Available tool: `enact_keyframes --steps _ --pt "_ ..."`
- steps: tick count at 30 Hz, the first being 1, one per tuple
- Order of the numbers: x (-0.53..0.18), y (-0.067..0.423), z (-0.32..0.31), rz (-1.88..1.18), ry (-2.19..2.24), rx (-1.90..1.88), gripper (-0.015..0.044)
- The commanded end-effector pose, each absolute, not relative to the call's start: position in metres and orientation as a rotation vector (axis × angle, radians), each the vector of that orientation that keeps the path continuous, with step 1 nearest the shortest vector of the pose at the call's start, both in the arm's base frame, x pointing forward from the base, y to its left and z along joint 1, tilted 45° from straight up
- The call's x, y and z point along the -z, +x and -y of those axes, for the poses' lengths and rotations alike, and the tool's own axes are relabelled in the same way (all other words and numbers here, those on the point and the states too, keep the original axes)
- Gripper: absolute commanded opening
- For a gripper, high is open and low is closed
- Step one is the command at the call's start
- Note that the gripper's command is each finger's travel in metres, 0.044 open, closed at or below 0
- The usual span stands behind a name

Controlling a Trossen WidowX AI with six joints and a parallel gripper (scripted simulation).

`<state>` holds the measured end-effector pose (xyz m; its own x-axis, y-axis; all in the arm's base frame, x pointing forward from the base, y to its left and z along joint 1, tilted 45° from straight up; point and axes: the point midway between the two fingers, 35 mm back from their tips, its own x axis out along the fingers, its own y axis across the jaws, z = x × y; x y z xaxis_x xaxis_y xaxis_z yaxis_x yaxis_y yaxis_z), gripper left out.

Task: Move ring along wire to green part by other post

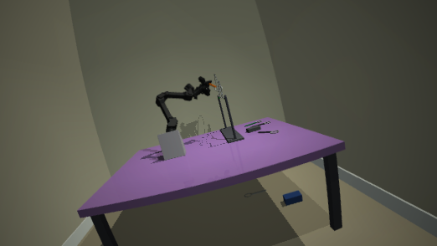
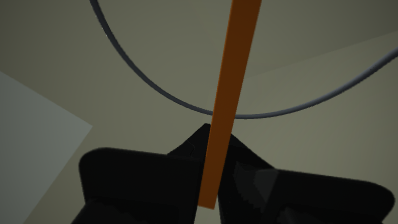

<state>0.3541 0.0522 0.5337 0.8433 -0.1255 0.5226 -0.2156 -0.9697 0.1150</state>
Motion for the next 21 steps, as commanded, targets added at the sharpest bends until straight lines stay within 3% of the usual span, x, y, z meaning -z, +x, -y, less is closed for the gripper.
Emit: enact_keyframes --steps 1,21 --pt "-0.534 0.354 -0.051 0.283 2.874 -0.801 -0.015" --pt "-0.533 0.356 -0.077 0.264 2.837 -0.796 -0.015"
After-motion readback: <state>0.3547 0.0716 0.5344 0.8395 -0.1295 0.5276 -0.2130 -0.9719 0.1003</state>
